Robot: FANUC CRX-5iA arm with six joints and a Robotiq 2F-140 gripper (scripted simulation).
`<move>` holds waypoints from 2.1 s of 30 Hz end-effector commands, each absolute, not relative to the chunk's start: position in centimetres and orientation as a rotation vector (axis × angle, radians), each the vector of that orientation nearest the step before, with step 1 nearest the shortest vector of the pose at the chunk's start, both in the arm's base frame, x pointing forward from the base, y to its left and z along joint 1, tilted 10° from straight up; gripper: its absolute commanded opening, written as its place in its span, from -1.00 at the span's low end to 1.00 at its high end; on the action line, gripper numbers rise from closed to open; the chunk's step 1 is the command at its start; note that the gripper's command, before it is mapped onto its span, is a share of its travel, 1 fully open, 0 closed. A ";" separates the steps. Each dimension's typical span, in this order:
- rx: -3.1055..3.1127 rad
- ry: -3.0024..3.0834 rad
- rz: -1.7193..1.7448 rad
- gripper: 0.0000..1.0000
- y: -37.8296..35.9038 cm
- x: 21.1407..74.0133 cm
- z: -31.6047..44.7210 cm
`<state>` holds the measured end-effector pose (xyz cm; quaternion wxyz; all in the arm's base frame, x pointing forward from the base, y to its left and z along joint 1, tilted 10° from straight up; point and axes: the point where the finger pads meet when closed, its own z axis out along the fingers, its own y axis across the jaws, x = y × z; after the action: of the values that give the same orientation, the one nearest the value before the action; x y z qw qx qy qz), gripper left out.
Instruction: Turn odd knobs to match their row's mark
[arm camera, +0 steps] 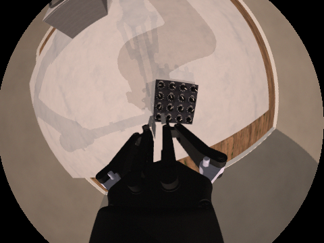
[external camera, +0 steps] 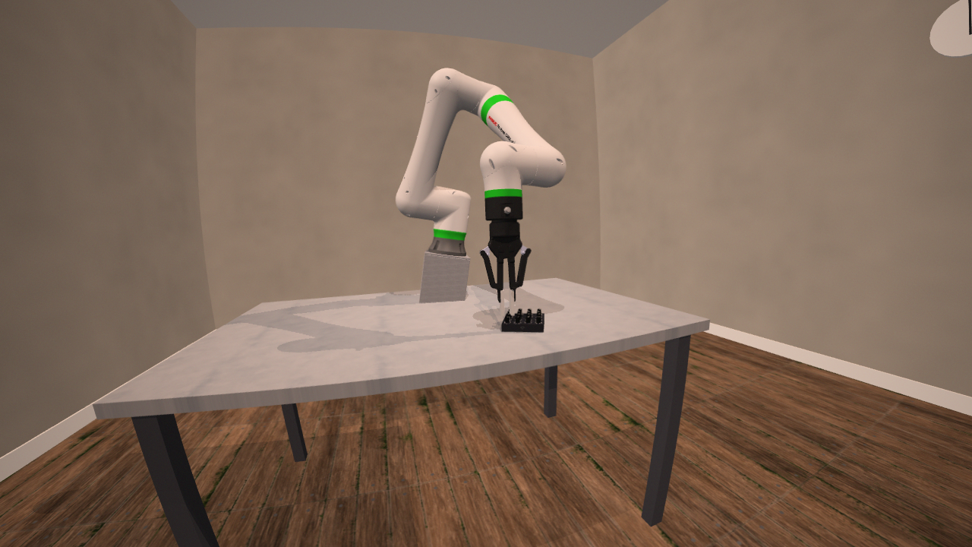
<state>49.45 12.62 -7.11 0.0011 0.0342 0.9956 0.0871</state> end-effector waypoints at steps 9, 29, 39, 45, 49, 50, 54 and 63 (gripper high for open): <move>0.107 3.125 0.273 -0.77 12.6 49.5 -7.1; 0.107 3.125 0.273 -0.77 12.6 49.5 -7.2; 0.107 3.125 0.273 -0.77 12.7 49.5 -7.8; 0.107 3.125 0.273 -0.77 12.8 49.5 -8.3; 0.107 3.125 0.273 -0.77 12.8 49.5 -8.4; 0.107 3.125 0.273 -0.77 12.8 49.5 -8.4; 0.107 3.125 0.273 -0.77 12.9 49.5 -8.5; 0.107 3.125 0.273 -0.77 12.9 49.5 -8.5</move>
<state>49.46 12.86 -8.48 0.0011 0.0342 0.9956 0.0871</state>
